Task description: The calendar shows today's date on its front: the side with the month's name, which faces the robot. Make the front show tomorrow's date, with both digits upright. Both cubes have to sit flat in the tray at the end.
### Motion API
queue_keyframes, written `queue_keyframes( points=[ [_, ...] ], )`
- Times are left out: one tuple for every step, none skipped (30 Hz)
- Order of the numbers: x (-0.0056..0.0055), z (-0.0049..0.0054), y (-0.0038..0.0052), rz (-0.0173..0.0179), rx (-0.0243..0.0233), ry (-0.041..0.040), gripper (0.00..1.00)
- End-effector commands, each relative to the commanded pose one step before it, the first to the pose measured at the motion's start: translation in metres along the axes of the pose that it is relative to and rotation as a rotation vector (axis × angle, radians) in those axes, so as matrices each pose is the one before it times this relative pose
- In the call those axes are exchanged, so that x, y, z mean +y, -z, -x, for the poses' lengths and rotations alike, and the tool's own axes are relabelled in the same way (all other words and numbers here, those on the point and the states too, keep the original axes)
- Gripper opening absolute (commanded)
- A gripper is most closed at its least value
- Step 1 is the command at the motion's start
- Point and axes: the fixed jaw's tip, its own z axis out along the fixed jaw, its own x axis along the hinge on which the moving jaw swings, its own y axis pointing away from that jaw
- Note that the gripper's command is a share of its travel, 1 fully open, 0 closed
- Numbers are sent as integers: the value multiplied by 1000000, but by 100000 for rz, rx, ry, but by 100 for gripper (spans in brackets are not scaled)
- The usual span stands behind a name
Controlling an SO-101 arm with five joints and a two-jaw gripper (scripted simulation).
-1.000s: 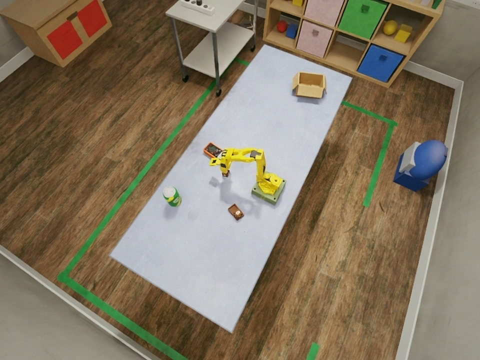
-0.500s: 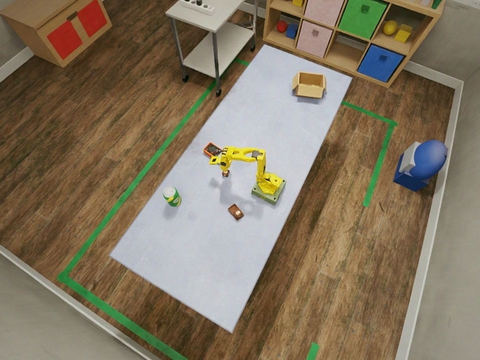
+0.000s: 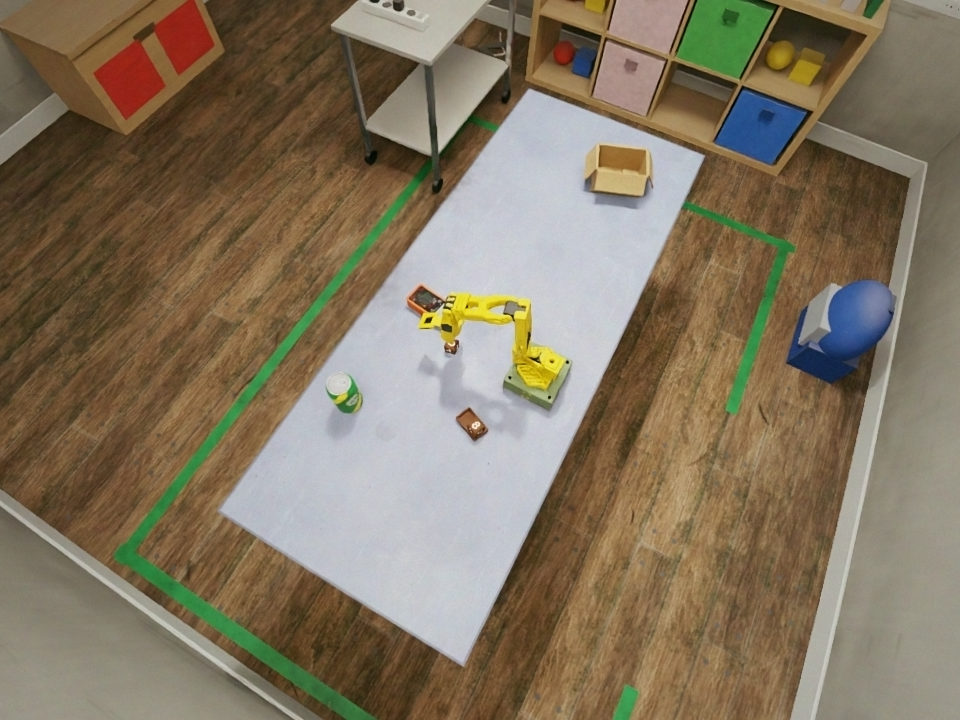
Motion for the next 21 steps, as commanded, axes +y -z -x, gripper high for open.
queue_keyframes(
  points=[
    [2375, 2551, 5819, 244, -2650, 106, 36],
    [37, 728, 1394, 44, -811, 0, 36],
    [56, 990, 1920, 59, -1122, 0, 36],
    [70, 1269, 2463, 78, -1439, 0, 36],
    [80, 1547, 3013, 93, -1753, 0, 36],
    [97, 1809, 3536, 112, -2058, 0, 36],
    [109, 2044, 4012, 124, -2337, 0, 36],
    [123, 2260, 4438, 137, -2582, 0, 36],
    [132, 2429, 4801, 149, -2787, 0, 35],
    [137, 2566, 5071, 158, -2947, -3, 35],
    [142, 2659, 5262, 165, -3057, 0, 35],
    [146, 2707, 5358, 168, -3110, 0, 35],
    [0, 0, 0, 0, 0, 0, 35],
    [0, 0, 0, 0, 0, 0, 35],
    [144, 2704, 5356, 164, -3113, 1, 35],
    [139, 2657, 5261, 165, -3057, 0, 35],
    [141, 2564, 5076, 159, -2947, -1, 35],
    [128, 2433, 4800, 150, -2787, 3, 35],
    [125, 2259, 4439, 137, -2582, -1, 35],
    [108, 2044, 4014, 125, -2337, -1, 35],
    [94, 1808, 3537, 109, -2058, 2, 35]
  ],
)
